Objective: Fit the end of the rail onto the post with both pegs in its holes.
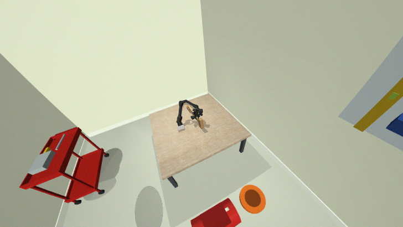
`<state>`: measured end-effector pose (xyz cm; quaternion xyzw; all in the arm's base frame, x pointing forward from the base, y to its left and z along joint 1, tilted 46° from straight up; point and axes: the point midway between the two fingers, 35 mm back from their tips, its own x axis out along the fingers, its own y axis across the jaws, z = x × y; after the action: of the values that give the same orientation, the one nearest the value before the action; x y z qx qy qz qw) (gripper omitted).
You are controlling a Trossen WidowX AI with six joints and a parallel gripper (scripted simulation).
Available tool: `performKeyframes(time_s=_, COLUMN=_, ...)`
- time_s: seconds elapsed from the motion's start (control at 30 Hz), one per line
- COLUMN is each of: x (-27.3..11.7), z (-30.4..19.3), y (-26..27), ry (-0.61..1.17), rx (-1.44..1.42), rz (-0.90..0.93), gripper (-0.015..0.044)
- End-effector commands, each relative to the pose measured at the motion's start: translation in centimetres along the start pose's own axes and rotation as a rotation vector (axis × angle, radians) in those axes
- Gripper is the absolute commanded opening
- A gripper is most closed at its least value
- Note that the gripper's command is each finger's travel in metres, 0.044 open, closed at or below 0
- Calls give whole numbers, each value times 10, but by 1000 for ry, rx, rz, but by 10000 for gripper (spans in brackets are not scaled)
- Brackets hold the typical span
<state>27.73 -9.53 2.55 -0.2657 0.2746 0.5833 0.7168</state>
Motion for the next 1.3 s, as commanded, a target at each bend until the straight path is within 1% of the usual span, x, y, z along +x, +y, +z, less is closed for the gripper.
performKeyframes(time_s=0.0, x=-5, z=0, y=-2, ry=-3, rx=0, rz=-14, gripper=0)
performKeyframes(time_s=1.07, x=-21, z=0, y=-1, ry=-3, rx=1, rz=-13, gripper=0)
performKeyframes(time_s=1.27, x=-19, z=0, y=-1, ry=-3, rx=0, rz=-13, gripper=0)
